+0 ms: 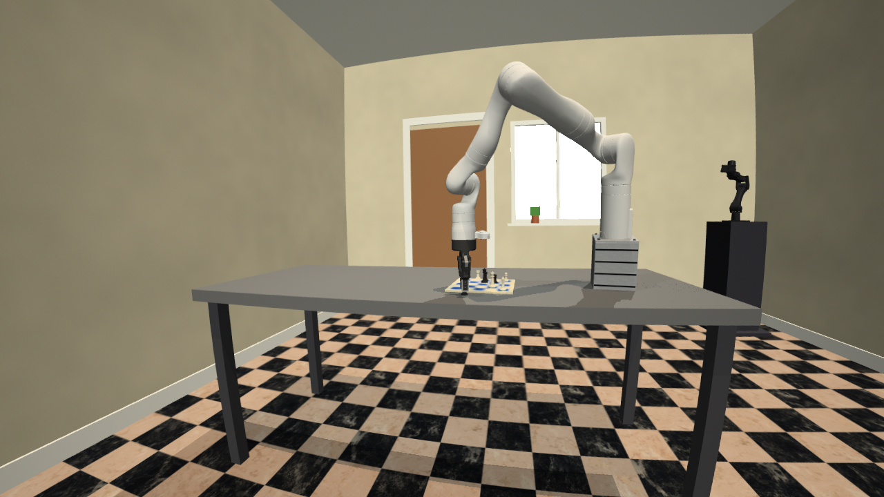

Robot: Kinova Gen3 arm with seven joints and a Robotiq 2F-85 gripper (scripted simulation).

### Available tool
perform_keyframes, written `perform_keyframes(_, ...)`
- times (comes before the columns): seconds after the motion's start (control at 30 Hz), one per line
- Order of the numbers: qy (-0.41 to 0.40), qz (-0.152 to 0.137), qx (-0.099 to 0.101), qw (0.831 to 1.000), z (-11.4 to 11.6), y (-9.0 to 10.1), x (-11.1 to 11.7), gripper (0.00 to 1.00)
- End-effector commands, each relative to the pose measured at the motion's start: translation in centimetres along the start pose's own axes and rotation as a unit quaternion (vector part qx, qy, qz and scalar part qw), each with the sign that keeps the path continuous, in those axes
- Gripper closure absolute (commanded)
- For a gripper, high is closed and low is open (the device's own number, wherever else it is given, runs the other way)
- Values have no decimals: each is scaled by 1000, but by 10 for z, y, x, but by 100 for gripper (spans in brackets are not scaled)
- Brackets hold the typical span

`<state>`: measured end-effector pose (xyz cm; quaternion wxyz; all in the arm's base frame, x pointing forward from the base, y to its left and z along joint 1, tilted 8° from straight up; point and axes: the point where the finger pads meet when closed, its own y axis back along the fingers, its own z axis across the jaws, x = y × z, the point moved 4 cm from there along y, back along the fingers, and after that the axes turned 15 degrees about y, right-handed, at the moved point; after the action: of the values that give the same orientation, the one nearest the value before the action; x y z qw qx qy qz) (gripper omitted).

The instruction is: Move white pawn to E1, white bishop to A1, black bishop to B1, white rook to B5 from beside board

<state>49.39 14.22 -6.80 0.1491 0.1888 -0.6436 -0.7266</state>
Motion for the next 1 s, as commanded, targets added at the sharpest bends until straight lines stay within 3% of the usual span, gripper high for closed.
perform_keyframes(0.0,0,-1,0,1000,0,1,-1,63)
perform_keyframes(0.43,0,-1,0,1000,0,1,-1,63)
perform_keyframes(0.47,0,-1,0,1000,0,1,-1,100)
perform_keyframes(0.97,0,-1,0,1000,0,1,-1,100)
